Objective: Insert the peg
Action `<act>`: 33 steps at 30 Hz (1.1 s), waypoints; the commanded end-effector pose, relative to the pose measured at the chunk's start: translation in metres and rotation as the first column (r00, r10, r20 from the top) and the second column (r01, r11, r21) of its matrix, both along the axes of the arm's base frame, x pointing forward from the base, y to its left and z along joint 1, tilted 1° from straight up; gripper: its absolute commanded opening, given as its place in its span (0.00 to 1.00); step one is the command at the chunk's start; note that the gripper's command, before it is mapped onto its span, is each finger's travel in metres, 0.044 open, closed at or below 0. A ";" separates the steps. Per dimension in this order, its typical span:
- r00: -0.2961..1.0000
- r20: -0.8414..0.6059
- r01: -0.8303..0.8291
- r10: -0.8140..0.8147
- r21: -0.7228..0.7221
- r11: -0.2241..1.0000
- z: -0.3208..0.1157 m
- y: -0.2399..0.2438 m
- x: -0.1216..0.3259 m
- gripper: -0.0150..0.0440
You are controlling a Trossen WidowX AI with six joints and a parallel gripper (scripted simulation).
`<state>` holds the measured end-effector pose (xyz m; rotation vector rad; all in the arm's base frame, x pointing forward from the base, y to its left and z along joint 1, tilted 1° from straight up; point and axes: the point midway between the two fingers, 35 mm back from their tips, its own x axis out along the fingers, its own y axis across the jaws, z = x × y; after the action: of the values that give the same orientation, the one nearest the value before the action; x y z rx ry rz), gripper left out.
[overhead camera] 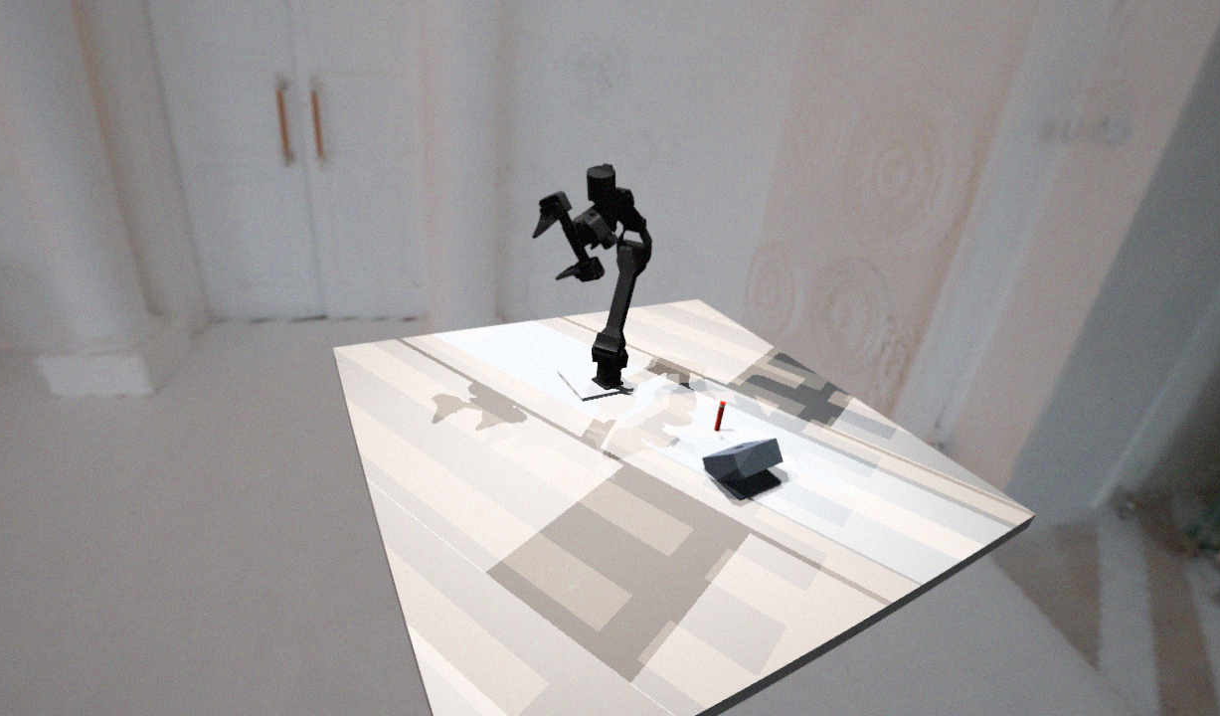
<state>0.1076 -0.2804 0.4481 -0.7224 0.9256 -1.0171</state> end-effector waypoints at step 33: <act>0.652 -0.450 -0.554 0.610 0.267 0.789 -0.102 0.057 0.144 1.00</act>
<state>0.2388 -0.2324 0.3594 -1.0949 1.0795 -0.2752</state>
